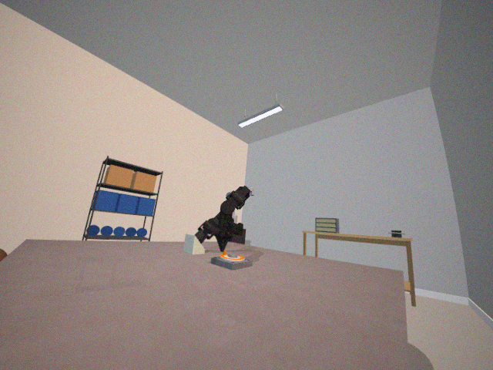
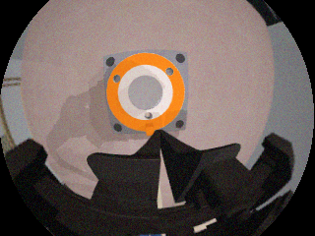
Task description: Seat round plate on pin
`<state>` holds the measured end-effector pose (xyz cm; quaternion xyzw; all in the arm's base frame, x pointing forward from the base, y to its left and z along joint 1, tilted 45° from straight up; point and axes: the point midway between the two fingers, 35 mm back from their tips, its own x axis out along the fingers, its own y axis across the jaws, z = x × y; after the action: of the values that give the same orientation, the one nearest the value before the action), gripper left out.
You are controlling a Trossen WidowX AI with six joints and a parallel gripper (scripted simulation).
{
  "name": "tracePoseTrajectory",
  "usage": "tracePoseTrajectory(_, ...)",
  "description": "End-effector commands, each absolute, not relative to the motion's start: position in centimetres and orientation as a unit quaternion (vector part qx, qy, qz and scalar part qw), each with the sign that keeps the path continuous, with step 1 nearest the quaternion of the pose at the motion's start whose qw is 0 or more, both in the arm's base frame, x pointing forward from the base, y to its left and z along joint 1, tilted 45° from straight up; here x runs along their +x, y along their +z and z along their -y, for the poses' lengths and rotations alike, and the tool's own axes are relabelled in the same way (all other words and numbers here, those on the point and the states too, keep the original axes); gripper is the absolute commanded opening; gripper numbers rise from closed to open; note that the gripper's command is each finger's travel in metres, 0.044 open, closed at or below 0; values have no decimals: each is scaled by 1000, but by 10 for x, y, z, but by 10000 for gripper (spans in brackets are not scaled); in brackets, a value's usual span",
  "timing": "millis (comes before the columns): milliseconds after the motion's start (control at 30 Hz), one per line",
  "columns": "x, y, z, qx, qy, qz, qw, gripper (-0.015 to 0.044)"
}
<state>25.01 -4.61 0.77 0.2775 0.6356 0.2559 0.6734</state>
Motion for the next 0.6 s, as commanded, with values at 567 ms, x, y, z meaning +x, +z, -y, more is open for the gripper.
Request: tracePoseTrajectory(567,246,43,74,281,255,-637,672,0)
